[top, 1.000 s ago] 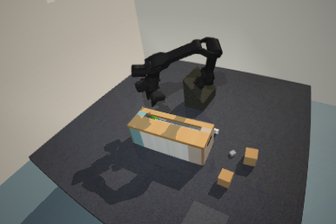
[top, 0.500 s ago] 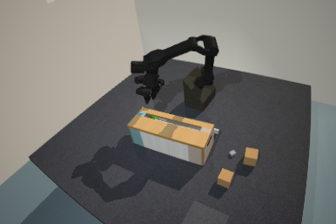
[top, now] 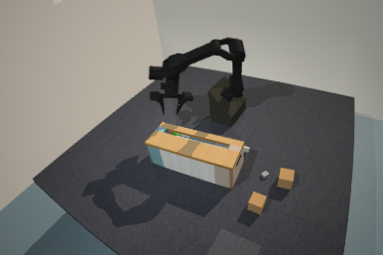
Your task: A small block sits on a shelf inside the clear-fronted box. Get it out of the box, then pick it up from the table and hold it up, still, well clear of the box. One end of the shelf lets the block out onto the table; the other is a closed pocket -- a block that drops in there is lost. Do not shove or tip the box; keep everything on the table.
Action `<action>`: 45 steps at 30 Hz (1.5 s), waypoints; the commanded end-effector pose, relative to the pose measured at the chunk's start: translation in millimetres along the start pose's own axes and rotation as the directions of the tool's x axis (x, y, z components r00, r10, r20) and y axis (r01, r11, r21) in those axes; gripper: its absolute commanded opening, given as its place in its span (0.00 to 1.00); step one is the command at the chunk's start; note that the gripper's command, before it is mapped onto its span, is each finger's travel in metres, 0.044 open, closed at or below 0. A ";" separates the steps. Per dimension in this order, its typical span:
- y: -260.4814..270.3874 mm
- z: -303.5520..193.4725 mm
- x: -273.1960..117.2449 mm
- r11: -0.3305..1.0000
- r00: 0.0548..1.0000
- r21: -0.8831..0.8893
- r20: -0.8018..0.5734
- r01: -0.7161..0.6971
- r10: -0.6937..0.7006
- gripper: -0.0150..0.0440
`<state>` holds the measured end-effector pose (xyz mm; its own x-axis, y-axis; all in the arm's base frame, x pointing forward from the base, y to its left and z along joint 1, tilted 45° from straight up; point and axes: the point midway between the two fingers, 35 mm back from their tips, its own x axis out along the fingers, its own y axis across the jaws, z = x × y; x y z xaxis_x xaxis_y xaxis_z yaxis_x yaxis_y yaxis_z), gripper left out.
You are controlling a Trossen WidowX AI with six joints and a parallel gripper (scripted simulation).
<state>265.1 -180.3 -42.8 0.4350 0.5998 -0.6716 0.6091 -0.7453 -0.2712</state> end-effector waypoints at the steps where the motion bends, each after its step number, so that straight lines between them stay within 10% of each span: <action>1: -0.2 6.4 -4.0 0.758 0.996 0.650 -0.092 0.052 0.011 0.74; 17: -0.2 6.4 -4.0 0.758 0.996 0.650 -0.092 0.052 0.011 0.74; 25: -23.8 27.3 82.7 0.758 0.996 0.650 -0.094 0.054 0.009 0.74; 45: -28.9 32.7 105.9 0.758 0.996 0.650 -0.092 0.053 0.009 0.74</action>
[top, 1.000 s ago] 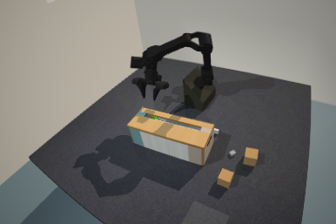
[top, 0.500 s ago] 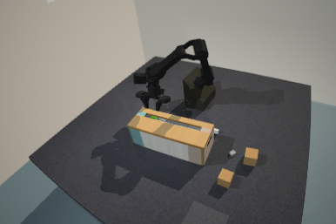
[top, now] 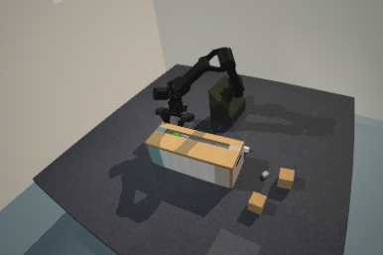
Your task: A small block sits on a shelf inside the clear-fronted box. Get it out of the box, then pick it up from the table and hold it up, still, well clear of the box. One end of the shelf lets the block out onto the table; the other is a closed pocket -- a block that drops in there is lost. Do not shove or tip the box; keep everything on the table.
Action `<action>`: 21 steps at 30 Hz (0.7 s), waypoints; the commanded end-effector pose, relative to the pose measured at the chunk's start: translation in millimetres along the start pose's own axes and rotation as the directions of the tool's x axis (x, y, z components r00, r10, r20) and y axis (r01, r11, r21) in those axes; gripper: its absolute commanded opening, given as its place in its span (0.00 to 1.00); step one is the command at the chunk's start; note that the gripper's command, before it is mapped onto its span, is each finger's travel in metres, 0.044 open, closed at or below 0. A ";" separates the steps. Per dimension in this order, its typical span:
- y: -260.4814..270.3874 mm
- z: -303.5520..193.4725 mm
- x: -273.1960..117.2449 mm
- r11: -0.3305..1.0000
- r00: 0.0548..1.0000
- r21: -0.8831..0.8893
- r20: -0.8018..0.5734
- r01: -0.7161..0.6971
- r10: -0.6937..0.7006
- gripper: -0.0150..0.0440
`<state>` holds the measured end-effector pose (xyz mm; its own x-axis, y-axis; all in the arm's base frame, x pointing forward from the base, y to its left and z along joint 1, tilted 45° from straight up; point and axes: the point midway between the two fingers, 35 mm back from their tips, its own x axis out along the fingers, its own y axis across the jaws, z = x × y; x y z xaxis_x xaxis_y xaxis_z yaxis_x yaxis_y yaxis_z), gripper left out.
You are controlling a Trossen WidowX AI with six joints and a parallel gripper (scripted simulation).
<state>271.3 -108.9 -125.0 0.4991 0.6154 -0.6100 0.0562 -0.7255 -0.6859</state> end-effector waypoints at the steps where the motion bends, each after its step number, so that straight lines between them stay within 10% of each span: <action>1: -0.5 2.9 6.6 1.000 1.000 0.004 -0.001 0.003 -0.003 0.74; 21: -2.3 16.4 35.3 1.000 1.000 0.005 -0.003 0.006 -0.006 0.74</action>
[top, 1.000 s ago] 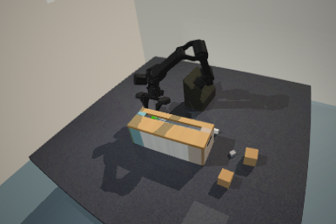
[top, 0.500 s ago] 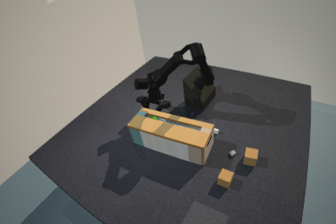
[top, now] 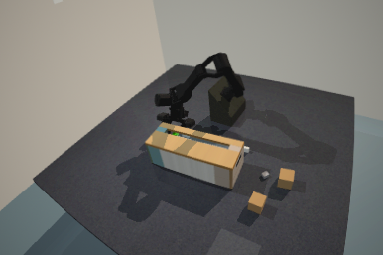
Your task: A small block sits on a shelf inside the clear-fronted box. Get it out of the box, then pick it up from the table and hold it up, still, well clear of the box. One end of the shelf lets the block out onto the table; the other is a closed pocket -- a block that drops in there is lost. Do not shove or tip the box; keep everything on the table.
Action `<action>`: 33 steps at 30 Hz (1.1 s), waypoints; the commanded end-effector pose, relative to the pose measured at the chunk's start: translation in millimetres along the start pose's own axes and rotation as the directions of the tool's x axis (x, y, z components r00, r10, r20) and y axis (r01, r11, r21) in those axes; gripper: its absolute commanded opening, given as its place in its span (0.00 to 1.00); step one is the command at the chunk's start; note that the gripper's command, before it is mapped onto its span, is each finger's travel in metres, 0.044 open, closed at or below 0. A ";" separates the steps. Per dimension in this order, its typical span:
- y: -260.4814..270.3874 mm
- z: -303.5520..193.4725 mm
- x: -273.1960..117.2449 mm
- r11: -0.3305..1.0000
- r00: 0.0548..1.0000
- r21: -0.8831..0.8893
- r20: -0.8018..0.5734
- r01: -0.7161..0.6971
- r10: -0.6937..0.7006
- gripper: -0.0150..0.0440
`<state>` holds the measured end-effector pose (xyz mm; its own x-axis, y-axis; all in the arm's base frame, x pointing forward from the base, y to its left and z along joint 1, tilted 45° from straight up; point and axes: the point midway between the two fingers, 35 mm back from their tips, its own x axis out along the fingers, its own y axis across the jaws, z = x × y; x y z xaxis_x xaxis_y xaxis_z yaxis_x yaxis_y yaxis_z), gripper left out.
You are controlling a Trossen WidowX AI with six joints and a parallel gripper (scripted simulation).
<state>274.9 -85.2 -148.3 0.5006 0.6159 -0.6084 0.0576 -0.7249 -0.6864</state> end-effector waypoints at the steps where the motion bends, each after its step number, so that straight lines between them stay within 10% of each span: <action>1: -1.5 3.7 6.1 1.000 1.000 0.006 -0.001 0.005 -0.005 0.74; 5: -2.0 5.5 9.3 1.000 1.000 0.006 -0.002 0.006 -0.006 0.74; 18: -1.5 3.9 6.4 1.000 1.000 0.006 -0.001 0.005 -0.005 0.26; 33: -0.4 -20.3 -48.9 1.000 1.000 0.004 0.000 -0.001 0.001 0.25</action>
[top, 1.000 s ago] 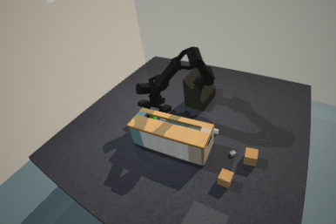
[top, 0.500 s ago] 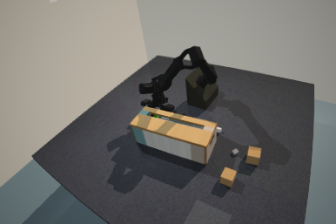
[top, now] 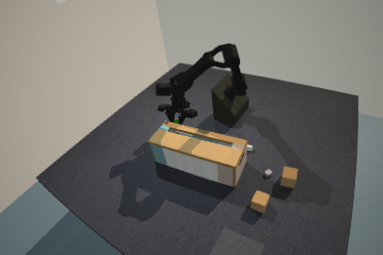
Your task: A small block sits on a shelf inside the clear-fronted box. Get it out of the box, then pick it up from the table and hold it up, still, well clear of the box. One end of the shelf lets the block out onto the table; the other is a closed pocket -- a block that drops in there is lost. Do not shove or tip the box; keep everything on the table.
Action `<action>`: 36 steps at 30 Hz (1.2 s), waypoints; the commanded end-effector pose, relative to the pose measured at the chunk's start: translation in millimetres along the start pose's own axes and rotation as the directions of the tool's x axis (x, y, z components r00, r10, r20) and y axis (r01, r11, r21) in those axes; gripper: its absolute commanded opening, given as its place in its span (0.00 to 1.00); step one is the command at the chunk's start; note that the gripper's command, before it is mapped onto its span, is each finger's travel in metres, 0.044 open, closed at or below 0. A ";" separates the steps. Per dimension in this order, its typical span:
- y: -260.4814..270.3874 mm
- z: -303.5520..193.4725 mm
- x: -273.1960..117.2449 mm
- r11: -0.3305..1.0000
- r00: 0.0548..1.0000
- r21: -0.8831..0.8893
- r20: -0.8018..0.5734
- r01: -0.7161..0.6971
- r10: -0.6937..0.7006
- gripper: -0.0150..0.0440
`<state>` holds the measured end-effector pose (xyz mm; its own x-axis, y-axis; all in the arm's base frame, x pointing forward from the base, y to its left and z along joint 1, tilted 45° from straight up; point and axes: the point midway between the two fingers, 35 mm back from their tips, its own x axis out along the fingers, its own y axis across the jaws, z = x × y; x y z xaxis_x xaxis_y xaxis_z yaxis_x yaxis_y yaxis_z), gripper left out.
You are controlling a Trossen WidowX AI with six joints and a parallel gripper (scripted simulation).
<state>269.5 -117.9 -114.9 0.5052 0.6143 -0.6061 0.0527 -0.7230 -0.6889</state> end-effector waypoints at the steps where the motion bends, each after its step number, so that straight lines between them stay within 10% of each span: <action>1: -1.1 -2.1 -7.8 1.000 1.000 0.008 0.005 -0.006 0.006 0.25; 36: -25.9 0.4 -116.1 0.813 0.960 0.531 0.004 -0.239 0.280 0.25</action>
<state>210.5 -169.8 -27.7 0.4991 0.3931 -0.7722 -0.5238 -0.5730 -0.6303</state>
